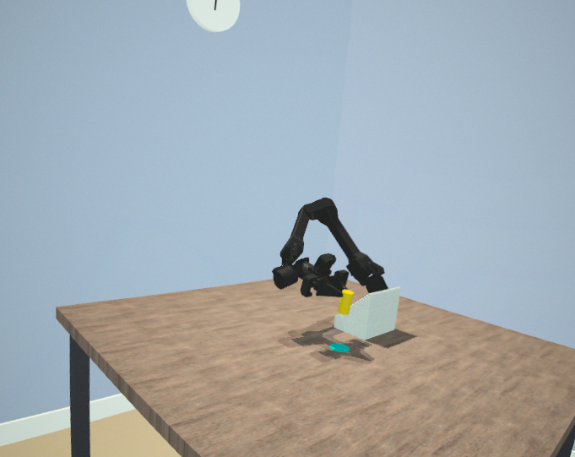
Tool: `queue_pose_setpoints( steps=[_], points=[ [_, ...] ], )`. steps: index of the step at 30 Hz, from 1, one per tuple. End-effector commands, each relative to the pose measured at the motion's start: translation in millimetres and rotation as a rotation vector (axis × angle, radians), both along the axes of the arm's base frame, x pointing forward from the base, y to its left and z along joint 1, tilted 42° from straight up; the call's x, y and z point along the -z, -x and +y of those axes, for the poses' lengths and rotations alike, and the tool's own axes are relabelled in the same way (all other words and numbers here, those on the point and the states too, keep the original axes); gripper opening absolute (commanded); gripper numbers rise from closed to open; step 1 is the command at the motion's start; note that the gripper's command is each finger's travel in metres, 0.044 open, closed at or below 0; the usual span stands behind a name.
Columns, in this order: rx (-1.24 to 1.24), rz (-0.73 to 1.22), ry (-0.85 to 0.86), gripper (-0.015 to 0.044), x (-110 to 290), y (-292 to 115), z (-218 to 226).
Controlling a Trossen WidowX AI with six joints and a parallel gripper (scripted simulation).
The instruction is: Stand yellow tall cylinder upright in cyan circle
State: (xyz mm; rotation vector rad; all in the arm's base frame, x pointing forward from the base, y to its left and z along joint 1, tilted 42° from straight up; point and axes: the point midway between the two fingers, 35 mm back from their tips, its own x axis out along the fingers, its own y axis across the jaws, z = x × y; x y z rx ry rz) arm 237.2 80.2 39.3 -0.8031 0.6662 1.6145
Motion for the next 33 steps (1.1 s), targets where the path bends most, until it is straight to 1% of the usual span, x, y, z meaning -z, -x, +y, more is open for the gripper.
queue_pose_setpoints(
  steps=[1,10,28,33],
  points=[
    [0.000,-0.004,-0.008,0.0105,0,0,0],
    [0.000,-0.004,-0.008,0.0105,2,-1,-2],
    [0.000,-0.002,-0.004,0.0105,64,-10,-57],
    [0.000,-0.002,-0.005,0.0105,67,-10,-60]
  ],
)
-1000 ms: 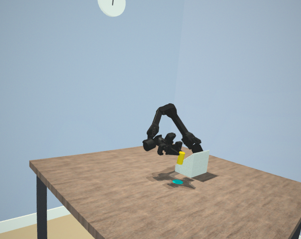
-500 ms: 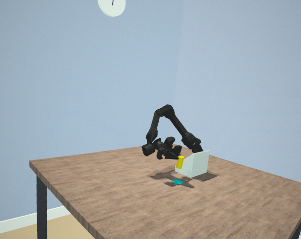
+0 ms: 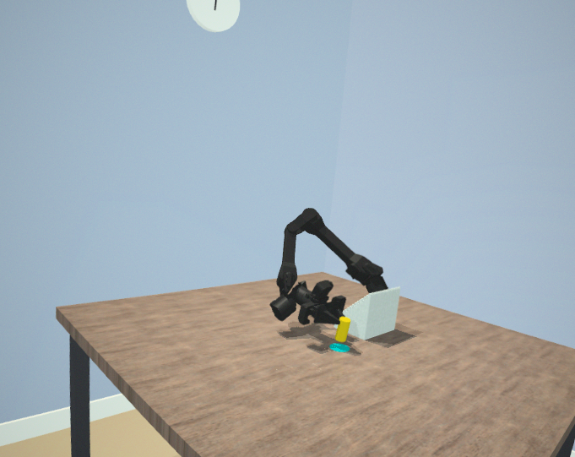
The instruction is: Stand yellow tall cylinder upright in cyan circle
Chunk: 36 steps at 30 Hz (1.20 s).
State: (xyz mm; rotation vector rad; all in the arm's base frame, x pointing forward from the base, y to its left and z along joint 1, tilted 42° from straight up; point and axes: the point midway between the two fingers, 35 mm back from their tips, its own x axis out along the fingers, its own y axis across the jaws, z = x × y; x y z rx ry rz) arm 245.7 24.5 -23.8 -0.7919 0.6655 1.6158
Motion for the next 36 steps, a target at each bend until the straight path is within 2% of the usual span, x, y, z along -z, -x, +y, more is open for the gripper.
queue_pose_setpoints(
  steps=[1,16,27,32,36],
  points=[
    [-0.003,-0.007,0.002,0.0105,5,-2,-5],
    [0.000,0.001,0.001,0.0105,16,-4,-10],
    [0.000,0.001,0.001,0.0394,16,-4,-10],
    [0.001,0.001,0.001,0.0400,15,-4,-9],
    [0.007,0.006,0.006,0.0400,-2,-3,5]
  ],
)
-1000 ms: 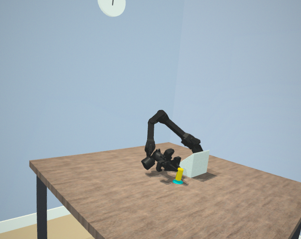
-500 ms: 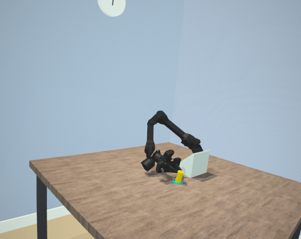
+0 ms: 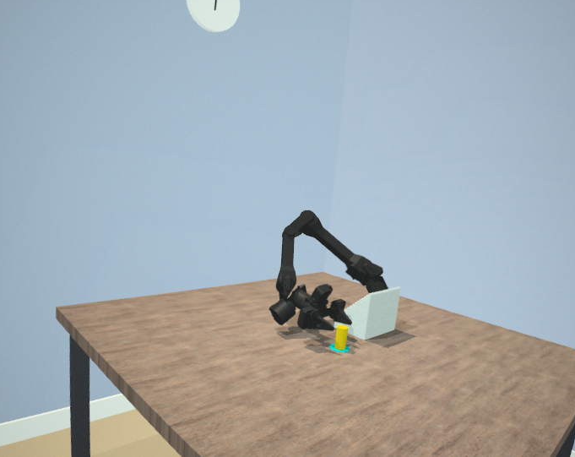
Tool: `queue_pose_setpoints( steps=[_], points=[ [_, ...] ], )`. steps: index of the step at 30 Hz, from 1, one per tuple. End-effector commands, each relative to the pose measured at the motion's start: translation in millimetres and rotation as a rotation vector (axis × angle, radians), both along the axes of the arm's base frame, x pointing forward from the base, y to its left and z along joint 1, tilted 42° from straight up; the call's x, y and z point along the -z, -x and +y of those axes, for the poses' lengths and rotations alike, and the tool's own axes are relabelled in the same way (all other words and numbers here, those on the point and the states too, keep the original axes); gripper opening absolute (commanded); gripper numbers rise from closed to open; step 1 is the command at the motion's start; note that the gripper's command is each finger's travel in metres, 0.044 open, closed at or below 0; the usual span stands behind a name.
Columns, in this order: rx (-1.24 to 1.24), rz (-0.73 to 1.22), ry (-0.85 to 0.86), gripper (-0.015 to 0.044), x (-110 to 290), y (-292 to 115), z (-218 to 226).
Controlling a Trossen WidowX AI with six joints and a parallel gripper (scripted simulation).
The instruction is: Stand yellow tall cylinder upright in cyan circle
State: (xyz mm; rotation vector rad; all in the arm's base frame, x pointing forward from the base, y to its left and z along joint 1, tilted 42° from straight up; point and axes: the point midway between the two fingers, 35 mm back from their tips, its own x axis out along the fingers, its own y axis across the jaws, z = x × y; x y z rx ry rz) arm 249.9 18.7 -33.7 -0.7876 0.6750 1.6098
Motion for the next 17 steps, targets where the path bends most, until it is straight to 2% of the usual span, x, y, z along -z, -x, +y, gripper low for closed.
queue_pose_setpoints(
  steps=[1,9,15,17],
  points=[
    [-0.001,0.000,0.003,0.0400,-17,2,15],
    [-0.012,-0.014,-0.004,0.0400,-58,10,48],
    [-0.014,-0.009,0.002,0.0400,-58,11,49],
    [-0.027,0.031,0.055,0.0400,-55,14,53]
  ],
)
